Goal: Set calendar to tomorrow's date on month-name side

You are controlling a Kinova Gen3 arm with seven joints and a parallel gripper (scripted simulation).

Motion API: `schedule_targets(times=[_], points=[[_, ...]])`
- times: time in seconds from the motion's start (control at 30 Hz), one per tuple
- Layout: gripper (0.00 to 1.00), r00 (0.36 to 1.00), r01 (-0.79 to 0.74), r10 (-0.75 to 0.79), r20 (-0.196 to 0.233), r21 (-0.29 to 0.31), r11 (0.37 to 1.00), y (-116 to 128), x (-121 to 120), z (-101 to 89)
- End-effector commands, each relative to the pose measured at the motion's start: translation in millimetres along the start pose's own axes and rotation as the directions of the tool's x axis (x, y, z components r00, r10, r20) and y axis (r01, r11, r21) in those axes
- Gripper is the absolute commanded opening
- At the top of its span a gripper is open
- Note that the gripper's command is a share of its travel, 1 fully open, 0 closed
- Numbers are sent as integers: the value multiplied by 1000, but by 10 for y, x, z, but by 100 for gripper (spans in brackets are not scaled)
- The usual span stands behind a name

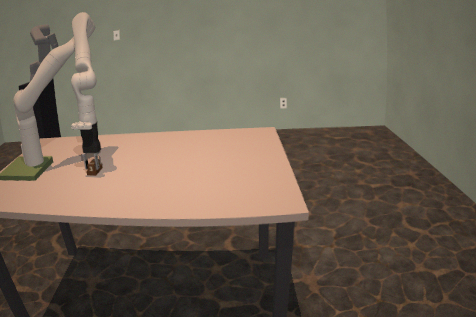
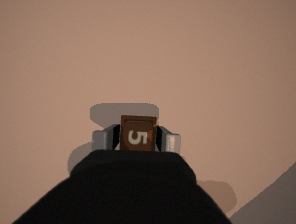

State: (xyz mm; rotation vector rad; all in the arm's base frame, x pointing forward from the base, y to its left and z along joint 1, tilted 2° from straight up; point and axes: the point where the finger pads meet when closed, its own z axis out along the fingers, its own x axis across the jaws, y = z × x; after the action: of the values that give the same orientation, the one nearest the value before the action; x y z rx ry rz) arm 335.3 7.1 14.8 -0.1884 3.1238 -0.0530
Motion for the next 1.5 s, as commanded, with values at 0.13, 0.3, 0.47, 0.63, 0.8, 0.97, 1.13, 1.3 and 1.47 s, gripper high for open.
schedule_targets(times=[0.13,0.3,0.47,0.63,0.8,0.97,1.13,1.3,1.47], points=[[90,1000,0,0,1,0,1000,0,-4,-25],[90,1000,0,0,1,0,1000,0,-4,-135],[90,1000,0,0,1,0,1000,0,-4,-342],[90,1000,0,0,1,0,1000,0,-3,-593],[90,1000,0,0,1,0,1000,0,-3,-729],[90,1000,0,0,1,0,1000,0,-3,-874],[90,1000,0,0,1,0,1000,0,-3,-903],[100,1000,0,0,1,0,1000,0,-3,-903],[100,1000,0,0,1,0,1000,0,-3,-903]])
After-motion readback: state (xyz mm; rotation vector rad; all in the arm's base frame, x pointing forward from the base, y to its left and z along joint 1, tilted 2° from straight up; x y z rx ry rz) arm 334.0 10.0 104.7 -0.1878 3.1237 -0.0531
